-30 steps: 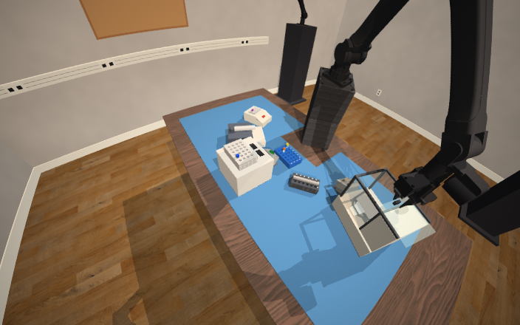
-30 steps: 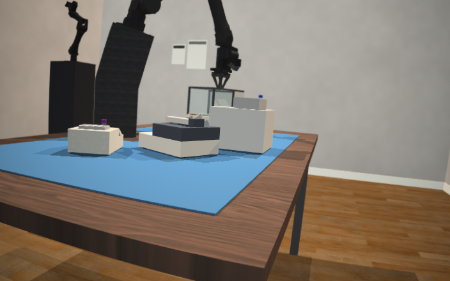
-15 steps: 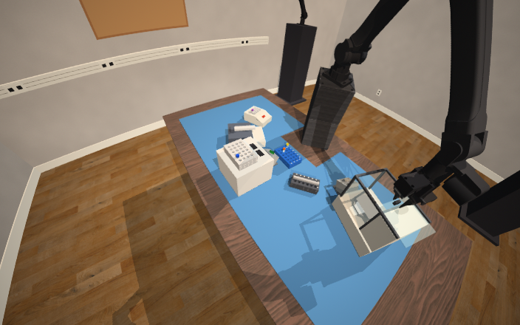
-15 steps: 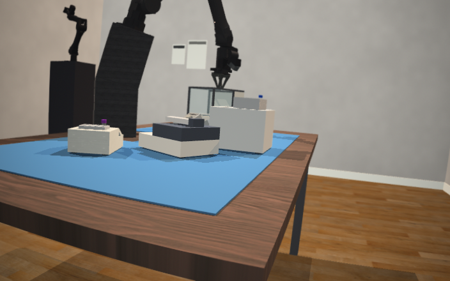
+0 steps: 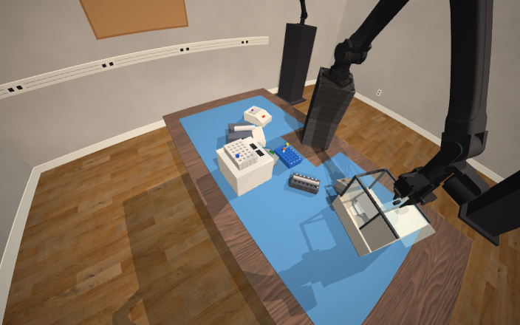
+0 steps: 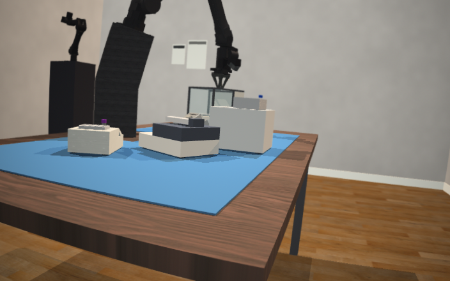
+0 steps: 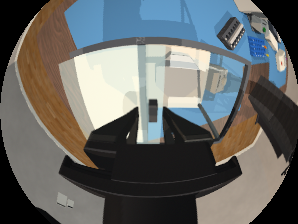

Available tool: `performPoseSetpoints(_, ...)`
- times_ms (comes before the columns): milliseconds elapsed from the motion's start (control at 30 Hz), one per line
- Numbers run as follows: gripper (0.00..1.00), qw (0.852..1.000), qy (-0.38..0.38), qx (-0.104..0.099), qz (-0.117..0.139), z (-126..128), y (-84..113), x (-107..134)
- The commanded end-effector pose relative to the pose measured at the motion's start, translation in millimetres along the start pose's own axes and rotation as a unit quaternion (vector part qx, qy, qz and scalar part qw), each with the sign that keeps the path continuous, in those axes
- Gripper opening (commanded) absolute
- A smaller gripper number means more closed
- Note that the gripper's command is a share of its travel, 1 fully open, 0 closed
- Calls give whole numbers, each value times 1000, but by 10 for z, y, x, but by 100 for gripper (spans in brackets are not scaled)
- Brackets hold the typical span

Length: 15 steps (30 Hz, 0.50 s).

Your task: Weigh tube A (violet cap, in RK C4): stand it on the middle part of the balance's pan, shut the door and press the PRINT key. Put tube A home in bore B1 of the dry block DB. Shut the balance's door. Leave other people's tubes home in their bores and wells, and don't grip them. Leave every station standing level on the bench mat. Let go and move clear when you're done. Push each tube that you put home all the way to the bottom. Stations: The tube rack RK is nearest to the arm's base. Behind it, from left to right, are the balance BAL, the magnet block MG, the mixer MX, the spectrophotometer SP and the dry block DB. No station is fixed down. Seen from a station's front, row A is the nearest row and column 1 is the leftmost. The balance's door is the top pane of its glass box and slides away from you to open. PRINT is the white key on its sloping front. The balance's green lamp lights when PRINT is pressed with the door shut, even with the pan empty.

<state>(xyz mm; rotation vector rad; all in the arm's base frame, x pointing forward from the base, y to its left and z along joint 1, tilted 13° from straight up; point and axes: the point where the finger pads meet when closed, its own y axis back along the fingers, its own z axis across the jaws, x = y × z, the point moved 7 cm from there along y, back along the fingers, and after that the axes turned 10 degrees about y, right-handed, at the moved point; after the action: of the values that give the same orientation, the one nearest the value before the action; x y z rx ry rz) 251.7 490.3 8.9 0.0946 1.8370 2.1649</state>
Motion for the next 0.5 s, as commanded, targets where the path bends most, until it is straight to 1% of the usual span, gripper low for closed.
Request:
performPoseSetpoints(0, 30, 1000, 1, -13, -2, 101, 81, -33)
performPoseSetpoints(33, 30, 1000, 1, -13, -2, 101, 81, -33)
performPoseSetpoints(67, 6, 1000, 1, -13, -2, 101, 81, -33)
performPoseSetpoints(133, 6, 1000, 1, -13, -2, 101, 81, -33)
performPoseSetpoints(167, 6, 1000, 1, -28, -6, 179, 153, -95)
performPoseSetpoints(467, 6, 1000, 1, -28, -6, 179, 153, -91)
